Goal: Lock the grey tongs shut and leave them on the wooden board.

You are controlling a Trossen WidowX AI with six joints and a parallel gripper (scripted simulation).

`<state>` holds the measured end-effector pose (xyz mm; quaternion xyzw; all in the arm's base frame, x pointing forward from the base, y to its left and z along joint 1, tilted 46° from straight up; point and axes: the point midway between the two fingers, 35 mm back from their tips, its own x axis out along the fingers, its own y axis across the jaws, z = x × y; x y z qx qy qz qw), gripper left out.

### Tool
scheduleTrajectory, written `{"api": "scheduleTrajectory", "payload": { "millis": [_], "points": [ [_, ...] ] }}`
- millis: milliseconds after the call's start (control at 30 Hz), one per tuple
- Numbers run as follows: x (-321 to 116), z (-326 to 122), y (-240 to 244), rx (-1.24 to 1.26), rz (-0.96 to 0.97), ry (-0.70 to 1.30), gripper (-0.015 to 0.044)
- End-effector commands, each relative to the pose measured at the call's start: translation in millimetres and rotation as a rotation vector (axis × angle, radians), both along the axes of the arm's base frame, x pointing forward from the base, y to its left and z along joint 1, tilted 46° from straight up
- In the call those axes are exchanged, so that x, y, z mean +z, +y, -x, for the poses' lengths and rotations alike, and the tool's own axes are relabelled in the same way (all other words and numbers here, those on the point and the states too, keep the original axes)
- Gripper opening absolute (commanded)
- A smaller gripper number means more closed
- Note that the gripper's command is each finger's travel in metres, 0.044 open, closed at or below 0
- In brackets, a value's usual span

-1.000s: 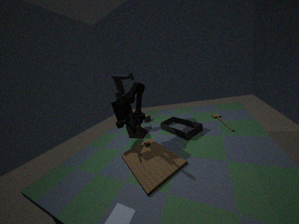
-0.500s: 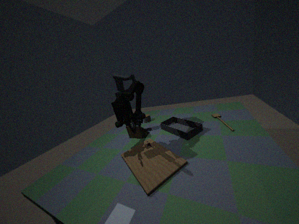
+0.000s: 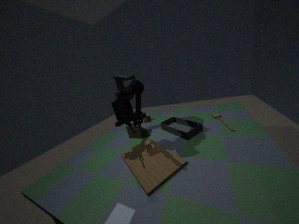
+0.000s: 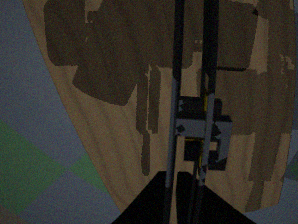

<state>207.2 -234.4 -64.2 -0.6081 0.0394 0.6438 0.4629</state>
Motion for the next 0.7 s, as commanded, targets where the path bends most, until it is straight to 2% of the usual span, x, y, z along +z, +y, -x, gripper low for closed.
{"api": "scheduleTrajectory", "payload": {
  "millis": [0, 667],
  "points": [
    [-0.3, -0.7, -1.2, 0.038, -0.037, 0.034, -0.015],
    [8.4, -3.1, -0.3, 0.158, -0.182, 0.14, -0.015]
  ]
}}
